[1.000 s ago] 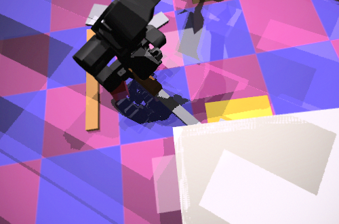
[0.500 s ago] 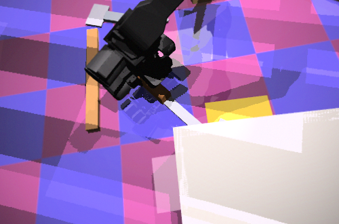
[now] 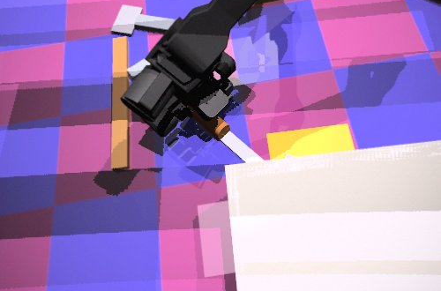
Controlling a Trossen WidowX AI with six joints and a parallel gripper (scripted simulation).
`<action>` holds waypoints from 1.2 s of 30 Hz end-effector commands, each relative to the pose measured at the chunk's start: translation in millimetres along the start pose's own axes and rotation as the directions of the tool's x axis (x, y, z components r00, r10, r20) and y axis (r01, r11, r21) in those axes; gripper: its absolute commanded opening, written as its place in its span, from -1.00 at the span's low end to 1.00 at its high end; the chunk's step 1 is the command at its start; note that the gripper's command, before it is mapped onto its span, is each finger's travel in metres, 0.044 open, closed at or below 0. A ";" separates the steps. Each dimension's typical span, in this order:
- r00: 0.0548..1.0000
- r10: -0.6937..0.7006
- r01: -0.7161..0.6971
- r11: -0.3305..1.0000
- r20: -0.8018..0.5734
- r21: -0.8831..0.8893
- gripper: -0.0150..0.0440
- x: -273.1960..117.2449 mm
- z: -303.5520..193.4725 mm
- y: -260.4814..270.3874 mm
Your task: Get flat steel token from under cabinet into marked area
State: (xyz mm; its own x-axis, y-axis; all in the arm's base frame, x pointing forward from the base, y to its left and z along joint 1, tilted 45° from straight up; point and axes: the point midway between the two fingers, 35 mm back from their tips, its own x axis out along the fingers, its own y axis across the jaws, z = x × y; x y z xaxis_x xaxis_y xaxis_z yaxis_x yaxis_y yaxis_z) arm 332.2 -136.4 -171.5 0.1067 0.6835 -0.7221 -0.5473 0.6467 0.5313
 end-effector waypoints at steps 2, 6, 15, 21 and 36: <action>1.000 0.002 -0.002 1.000 0.001 0.000 -0.49 0.9 1.7 4.7; 1.000 0.002 -0.002 1.000 0.001 0.001 -0.49 1.1 1.7 8.4; 1.000 0.002 -0.002 1.000 0.001 0.001 -0.49 1.5 1.5 16.5; 1.000 0.003 -0.003 1.000 0.001 0.001 -0.49 1.5 0.3 19.7; 1.000 0.001 -0.001 1.000 -0.001 0.002 -0.49 0.9 -29.9 17.2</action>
State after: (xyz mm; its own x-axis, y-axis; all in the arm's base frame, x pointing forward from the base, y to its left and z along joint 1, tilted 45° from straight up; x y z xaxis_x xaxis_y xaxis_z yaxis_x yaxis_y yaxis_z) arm 306.3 -132.4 -171.3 0.1075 0.6823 -0.7231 -0.5483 0.6474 0.5294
